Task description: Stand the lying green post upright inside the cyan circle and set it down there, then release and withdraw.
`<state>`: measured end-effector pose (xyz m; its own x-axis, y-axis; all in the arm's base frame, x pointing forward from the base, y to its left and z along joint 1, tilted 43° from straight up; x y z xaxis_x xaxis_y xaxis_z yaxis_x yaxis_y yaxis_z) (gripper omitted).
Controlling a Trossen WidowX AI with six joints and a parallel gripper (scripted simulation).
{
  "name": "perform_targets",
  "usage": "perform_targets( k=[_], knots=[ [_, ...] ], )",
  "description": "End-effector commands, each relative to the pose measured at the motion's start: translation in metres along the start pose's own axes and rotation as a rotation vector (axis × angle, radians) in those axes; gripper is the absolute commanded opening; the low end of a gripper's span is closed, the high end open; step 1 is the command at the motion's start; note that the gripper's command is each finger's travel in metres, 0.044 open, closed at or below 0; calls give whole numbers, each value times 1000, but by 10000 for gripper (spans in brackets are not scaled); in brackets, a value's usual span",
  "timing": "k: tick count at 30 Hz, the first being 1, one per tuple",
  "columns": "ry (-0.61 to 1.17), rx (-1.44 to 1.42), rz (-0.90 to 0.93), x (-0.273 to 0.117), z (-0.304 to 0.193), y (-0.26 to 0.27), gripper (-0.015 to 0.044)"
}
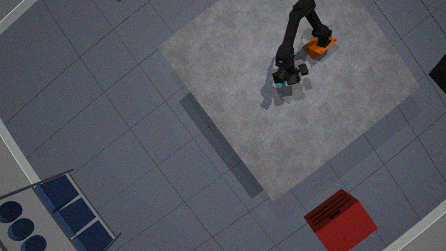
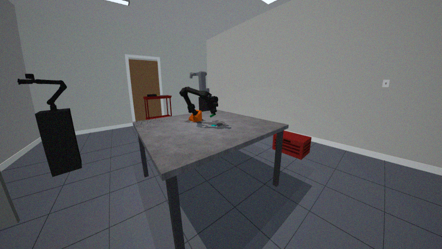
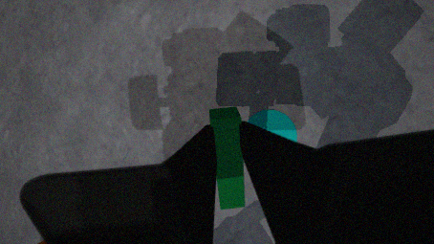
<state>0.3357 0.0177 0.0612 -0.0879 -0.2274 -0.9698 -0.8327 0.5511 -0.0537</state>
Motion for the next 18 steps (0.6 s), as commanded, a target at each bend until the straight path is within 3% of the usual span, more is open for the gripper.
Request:
perform_targets(
  k=[1,18],
  knots=[
    [-32,-6,13,2,-2,1,23],
    [-157,-13,36,4,-6,0,23]
  ],
)
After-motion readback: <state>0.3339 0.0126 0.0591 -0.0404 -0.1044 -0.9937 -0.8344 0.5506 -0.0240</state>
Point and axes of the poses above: the point midway between the two fingers, 35 mm back from their tips, its own x axis out along the fingers, its own y axis across the jaws, z = x × y, the point moved 3 cm from there along -x, back along the fingers, and after that the axes turned 4 degrees about -x, right-handed, at the moved point
